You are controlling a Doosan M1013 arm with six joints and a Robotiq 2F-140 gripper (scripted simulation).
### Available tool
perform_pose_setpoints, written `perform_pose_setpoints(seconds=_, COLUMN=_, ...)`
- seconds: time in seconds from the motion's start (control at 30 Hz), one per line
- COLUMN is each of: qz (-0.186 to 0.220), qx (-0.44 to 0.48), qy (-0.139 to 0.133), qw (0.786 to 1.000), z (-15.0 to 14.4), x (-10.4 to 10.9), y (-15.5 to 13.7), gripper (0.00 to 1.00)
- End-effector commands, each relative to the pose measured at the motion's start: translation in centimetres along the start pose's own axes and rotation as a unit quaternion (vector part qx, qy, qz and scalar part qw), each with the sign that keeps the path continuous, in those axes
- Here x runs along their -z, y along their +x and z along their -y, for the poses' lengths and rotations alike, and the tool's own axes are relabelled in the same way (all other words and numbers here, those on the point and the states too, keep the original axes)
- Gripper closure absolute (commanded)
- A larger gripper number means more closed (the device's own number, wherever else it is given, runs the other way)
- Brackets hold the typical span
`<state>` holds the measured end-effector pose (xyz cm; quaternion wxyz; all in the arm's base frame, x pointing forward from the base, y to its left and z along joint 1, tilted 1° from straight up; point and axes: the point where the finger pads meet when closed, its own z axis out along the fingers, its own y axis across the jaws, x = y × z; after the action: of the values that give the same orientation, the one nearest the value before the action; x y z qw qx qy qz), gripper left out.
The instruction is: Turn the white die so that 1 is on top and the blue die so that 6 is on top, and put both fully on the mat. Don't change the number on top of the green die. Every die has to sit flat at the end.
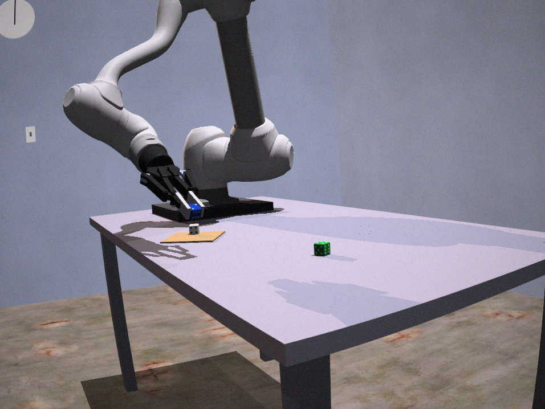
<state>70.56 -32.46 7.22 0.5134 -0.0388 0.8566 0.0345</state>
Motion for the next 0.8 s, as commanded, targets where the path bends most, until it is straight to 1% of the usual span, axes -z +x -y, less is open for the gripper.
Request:
perform_pose_setpoints(seconds=0.0, qz=0.000, qx=0.000, qy=0.000, qw=1.000, z=0.0, x=-0.2, y=0.3, gripper=0.79)
perform_pose_setpoints(seconds=0.13, qz=0.000, qx=0.000, qy=0.000, qw=1.000, z=0.0, x=-0.7, y=1.2, gripper=0.79)
perform_pose_setpoints(seconds=0.2, qz=0.000, qx=0.000, qy=0.000, qw=1.000, z=0.0, x=-0.7, y=1.2, gripper=0.79)
perform_pose_setpoints(seconds=0.63, qz=0.000, qx=0.000, qy=0.000, qw=1.000, z=0.0, x=-2.8, y=5.2, gripper=0.79)
perform_pose_setpoints(seconds=0.77, qz=0.000, qx=0.000, qy=0.000, qw=1.000, z=0.0, x=-3.0, y=5.6, gripper=0.79)
